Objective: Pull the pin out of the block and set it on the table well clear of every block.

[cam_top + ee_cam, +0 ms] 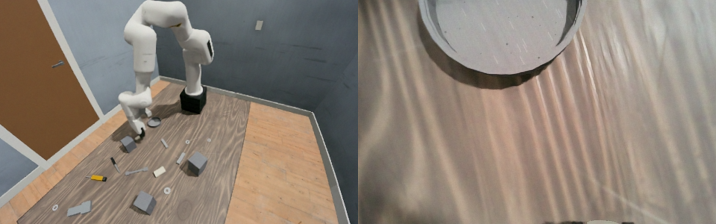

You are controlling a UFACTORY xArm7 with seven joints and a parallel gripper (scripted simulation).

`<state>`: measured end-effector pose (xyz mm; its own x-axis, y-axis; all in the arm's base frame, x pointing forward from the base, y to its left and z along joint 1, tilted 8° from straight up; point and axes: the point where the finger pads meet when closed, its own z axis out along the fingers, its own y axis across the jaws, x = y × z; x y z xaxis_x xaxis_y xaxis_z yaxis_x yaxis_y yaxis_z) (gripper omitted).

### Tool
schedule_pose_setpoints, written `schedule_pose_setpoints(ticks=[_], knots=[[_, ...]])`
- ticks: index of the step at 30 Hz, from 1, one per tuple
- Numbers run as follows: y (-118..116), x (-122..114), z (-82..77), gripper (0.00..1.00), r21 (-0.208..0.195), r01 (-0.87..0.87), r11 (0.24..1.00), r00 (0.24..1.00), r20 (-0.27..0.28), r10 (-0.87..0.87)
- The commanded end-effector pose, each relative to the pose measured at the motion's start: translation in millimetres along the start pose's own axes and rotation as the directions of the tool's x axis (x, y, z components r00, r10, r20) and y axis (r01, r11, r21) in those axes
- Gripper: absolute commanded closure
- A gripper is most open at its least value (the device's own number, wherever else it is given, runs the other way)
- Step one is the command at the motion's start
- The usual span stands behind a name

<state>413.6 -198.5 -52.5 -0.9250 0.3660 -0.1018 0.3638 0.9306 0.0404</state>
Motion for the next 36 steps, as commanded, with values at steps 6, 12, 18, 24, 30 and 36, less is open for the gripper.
schedule_pose_setpoints(ticks=[6, 12, 18, 24, 30, 36], knots=[[0.0, -2.1, -1.3, 1.0, 0.0, 0.0, 1.0, 1.0, 0.005, 0.0], [0.4, -3.5, -1.5, 1.0, -0.001, 0.001, 1.0, 1.0, 0.005, -0.001], [0.2, 0.3, -1.0, 1.0, -0.001, 0.0, 1.0, 1.0, 0.005, 0.0], [-0.2, 6.1, -0.3, 1.0, 0.0, 0.0, 1.0, 1.0, 0.004, 0.0], [-0.2, 6.2, -0.3, 1.0, 0.0, 0.0, 1.0, 1.0, 0.004, 0.0], [0.2, 4.7, -0.5, 1.0, 0.0, 0.001, 1.0, 1.0, 0.005, -0.001]])
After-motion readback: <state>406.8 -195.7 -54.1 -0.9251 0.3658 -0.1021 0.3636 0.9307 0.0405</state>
